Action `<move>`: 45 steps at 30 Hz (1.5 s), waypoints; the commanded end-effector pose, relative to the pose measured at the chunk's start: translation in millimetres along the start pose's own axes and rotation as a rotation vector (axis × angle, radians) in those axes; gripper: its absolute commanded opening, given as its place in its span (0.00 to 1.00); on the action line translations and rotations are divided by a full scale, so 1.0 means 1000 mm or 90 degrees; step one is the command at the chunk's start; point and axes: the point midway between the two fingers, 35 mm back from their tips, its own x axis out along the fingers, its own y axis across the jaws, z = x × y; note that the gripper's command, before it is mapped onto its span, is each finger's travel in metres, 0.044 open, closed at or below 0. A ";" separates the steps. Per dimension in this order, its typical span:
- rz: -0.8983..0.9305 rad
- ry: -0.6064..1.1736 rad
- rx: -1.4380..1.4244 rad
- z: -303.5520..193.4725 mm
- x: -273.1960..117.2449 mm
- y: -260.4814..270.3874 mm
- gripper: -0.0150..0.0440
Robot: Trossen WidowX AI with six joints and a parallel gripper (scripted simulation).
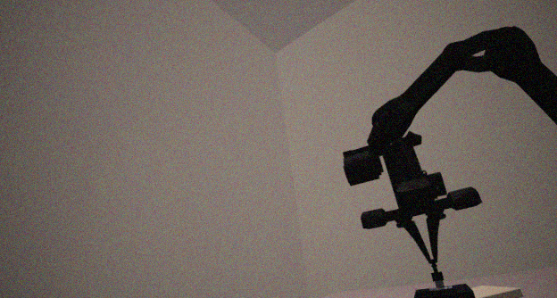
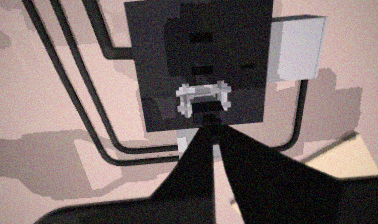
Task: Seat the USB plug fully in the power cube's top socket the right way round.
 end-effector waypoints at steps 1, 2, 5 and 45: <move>0.000 0.002 0.004 0.000 0.001 0.000 0.25; 0.000 0.002 0.004 0.000 0.001 0.000 0.25; 0.000 0.002 0.004 0.000 0.001 0.000 0.25; 0.000 0.002 0.004 0.000 0.006 0.000 0.25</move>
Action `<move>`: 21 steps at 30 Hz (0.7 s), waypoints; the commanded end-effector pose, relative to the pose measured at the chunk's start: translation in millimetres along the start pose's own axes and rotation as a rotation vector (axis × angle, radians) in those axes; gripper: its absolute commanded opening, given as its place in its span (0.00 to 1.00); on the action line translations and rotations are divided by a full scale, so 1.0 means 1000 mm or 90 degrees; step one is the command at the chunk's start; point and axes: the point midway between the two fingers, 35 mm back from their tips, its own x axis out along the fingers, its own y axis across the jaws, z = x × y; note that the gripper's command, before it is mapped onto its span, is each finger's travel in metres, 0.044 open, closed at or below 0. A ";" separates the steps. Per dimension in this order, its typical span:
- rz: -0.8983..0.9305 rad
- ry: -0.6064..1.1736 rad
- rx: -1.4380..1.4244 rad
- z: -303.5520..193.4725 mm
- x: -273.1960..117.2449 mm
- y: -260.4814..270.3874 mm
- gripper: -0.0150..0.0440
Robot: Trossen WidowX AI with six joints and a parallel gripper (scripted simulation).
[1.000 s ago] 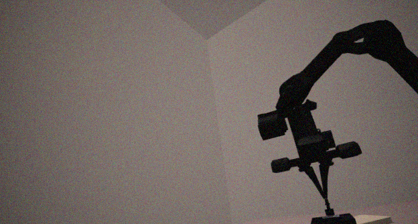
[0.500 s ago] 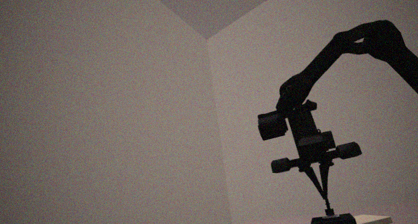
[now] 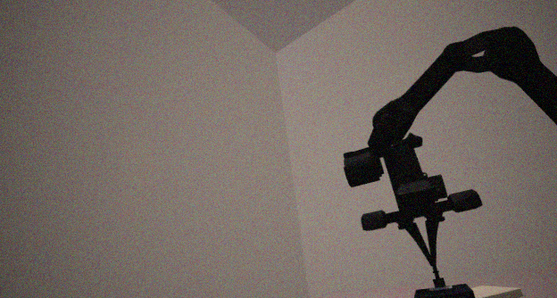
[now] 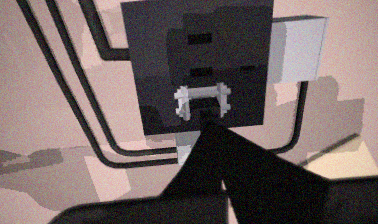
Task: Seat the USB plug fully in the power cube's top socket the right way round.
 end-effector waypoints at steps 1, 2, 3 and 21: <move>0.001 0.001 0.003 0.000 0.002 0.000 0.25; 0.001 0.001 0.003 0.000 0.002 0.000 0.25; 0.001 0.001 0.003 0.000 0.002 0.000 0.25; 0.001 0.001 0.003 0.000 0.004 0.000 0.25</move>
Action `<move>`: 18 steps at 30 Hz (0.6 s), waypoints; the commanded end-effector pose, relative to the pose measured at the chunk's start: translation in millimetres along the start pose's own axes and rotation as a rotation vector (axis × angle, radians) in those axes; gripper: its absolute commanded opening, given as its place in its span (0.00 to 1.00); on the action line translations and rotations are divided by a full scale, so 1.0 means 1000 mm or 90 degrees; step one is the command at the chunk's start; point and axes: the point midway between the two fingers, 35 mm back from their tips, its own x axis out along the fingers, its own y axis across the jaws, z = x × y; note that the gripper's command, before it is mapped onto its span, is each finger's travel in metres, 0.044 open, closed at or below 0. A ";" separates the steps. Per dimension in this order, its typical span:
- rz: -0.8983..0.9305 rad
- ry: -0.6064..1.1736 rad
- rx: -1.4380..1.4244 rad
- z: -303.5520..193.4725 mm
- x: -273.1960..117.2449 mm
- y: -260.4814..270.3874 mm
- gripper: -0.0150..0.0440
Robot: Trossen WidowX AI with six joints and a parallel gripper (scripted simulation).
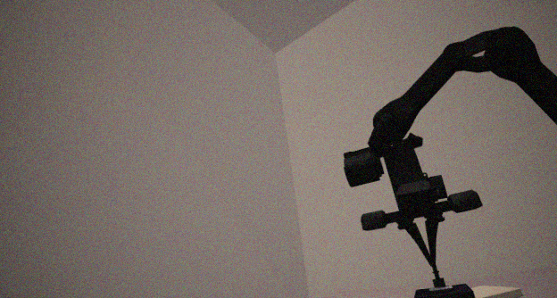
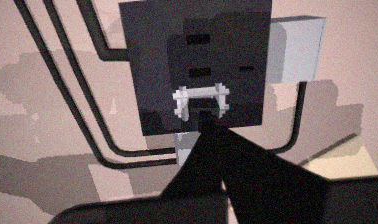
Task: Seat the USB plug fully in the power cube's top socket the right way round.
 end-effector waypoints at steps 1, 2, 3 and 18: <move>0.002 0.001 0.004 0.000 0.003 0.001 0.25; 0.002 0.001 0.004 0.000 0.003 0.001 0.25; 0.002 0.001 0.004 0.000 0.003 0.001 0.25; 0.002 0.001 0.004 0.000 0.005 0.001 0.25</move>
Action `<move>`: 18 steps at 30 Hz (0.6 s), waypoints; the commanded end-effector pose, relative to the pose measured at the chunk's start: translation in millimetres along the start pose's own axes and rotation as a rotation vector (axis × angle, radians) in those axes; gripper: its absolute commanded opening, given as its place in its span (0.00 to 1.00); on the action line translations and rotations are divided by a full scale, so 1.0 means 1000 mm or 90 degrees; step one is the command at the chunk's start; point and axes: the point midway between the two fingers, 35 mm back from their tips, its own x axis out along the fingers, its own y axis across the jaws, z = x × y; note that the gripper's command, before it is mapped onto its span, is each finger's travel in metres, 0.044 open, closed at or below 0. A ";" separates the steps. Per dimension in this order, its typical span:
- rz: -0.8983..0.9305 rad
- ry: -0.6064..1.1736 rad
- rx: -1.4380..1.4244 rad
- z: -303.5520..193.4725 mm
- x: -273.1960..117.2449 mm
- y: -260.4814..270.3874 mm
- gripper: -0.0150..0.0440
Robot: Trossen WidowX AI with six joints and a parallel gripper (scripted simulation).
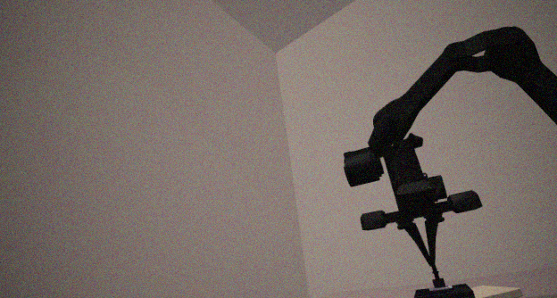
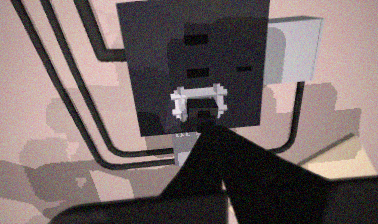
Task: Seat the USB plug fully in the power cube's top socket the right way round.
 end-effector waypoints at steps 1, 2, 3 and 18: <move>0.005 0.001 0.004 0.000 0.005 0.001 0.25; 0.005 0.001 0.004 0.000 0.005 0.001 0.25; 0.005 0.001 0.004 0.000 0.005 0.001 0.25; 0.005 0.001 0.004 0.000 0.007 0.001 0.25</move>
